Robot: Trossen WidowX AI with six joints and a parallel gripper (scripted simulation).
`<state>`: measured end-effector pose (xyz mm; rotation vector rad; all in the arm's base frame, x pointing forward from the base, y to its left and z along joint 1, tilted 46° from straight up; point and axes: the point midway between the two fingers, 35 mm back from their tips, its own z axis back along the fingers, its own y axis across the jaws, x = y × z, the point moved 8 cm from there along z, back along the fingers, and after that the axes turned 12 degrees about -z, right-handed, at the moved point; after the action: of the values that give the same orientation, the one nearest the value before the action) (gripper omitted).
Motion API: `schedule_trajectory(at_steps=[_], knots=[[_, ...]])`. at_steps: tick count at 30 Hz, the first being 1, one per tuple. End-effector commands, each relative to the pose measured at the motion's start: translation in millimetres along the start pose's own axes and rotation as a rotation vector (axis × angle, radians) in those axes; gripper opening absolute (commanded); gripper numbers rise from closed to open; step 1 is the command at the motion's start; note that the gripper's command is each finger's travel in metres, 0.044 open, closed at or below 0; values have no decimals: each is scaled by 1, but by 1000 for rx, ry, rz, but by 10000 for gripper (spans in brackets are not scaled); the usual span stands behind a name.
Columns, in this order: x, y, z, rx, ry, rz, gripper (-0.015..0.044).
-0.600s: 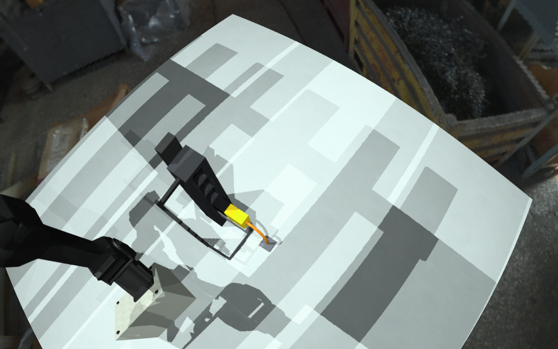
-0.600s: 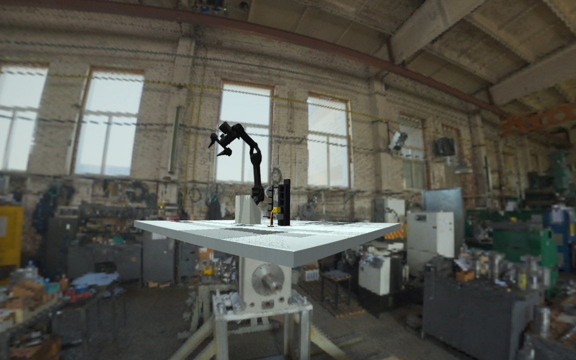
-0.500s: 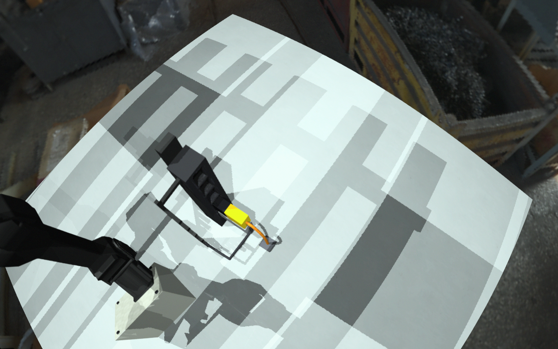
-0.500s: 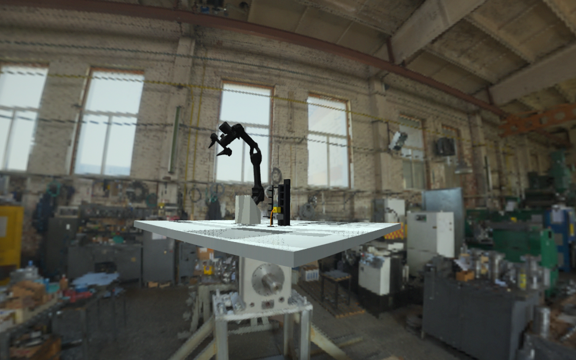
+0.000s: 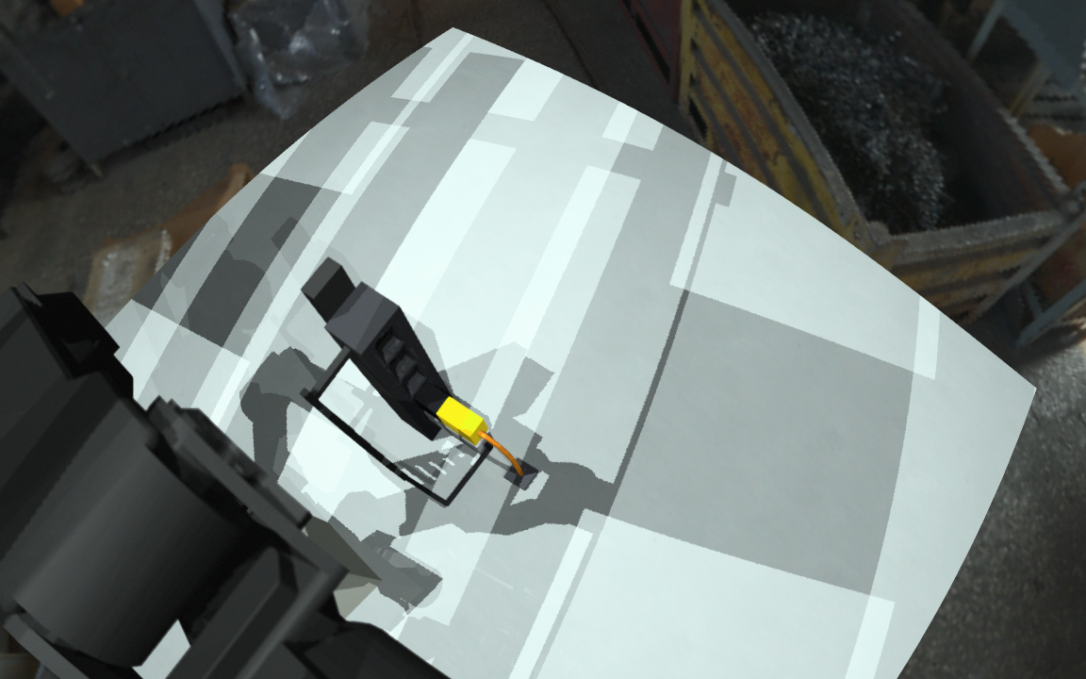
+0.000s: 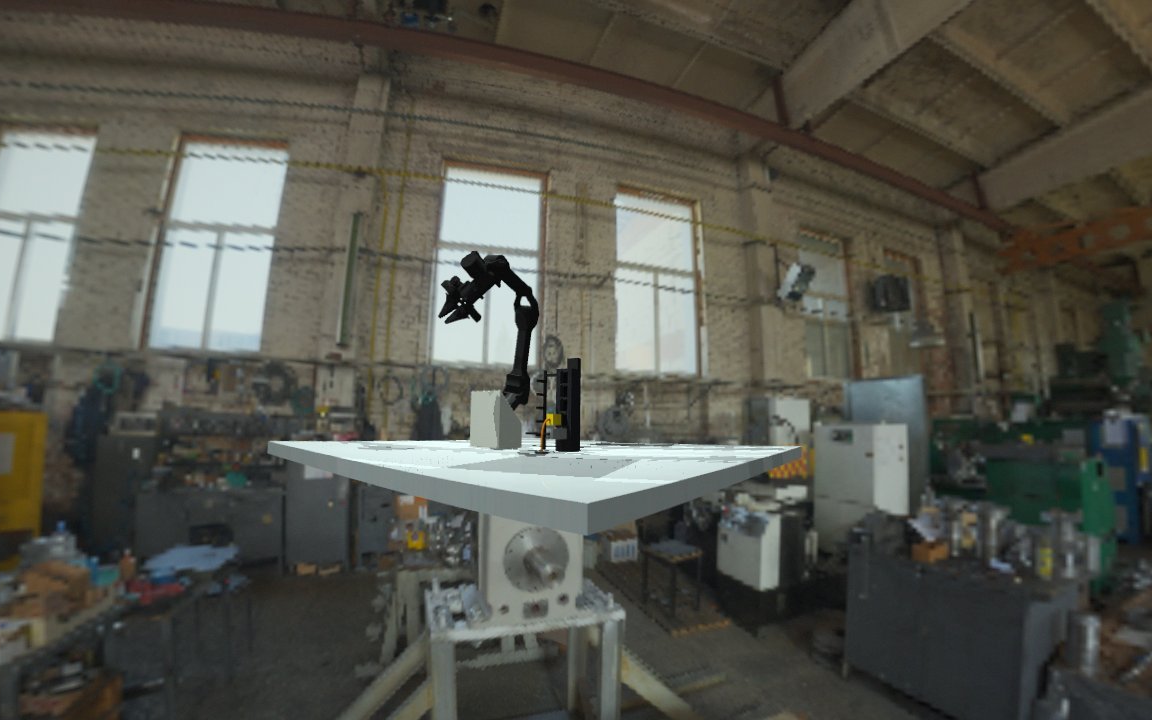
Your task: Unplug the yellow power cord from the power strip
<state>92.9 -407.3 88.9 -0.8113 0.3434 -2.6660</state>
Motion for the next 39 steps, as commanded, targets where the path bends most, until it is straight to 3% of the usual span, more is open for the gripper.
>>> schedule_trajectory(at_steps=[1, 11, 20, 39], knots=[[-58, -12, 9, 24, 135, 215, 160], [-192, -79, 20, 74, 481, 780, 160], [-280, -181, 12, 96, 829, 1293, 160], [-287, -209, 13, 96, 891, 1371, 160]])
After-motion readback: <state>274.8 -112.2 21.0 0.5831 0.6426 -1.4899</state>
